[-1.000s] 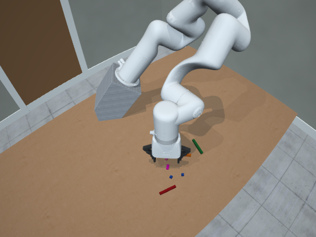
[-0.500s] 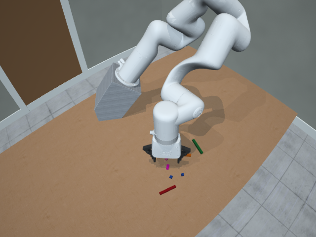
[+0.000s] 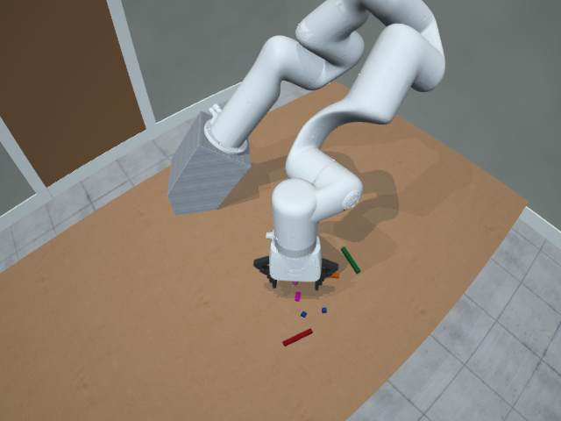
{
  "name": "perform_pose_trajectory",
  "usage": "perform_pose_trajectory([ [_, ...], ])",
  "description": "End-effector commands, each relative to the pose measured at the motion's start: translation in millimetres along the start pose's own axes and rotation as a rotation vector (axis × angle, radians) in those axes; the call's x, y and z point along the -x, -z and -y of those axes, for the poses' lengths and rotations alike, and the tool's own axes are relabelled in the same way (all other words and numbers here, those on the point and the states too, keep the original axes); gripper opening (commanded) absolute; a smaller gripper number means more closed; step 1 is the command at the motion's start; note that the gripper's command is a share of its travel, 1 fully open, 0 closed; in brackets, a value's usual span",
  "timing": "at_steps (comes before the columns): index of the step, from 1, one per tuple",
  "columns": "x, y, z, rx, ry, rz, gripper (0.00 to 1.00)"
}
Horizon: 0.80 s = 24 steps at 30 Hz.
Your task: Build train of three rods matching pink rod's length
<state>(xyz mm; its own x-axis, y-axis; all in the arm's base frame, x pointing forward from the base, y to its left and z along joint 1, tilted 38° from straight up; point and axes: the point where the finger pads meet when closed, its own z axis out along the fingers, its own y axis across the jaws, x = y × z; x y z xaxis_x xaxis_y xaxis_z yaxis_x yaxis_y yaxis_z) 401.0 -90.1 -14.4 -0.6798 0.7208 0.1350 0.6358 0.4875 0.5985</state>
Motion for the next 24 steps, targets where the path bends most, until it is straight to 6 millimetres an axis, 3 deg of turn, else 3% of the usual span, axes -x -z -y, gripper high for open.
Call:
perform_pose_trajectory([
  [1, 1, 1, 0, 0.001, 0.001, 0.003, 1.00],
  [12, 1, 1, -1, 0.000, 0.011, 0.003, 1.00],
  [16, -5, 1, -8, 0.000, 0.186, 0.003, 1.00],
  [24, -11, 1, -14, -0.001, 0.359, 0.003, 1.00],
])
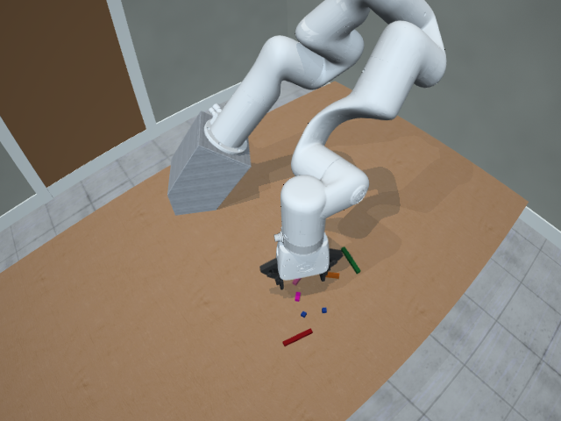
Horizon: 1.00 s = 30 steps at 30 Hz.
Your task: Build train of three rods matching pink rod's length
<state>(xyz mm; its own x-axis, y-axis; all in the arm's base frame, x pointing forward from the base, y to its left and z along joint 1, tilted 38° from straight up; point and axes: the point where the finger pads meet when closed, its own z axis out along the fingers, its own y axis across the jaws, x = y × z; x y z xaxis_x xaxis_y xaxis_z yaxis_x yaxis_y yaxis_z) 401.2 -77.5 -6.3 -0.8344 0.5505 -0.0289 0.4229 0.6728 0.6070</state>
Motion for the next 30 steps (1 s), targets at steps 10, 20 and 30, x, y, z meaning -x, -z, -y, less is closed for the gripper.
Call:
perform_pose_trajectory([
  [10, -9, 1, -18, 0.003, 0.417, 0.014, 1.00],
  [20, -11, 1, -22, 0.003, 0.503, 0.015, 1.00],
  [30, -11, 1, -22, 0.003, 0.503, 0.015, 1.00],
])
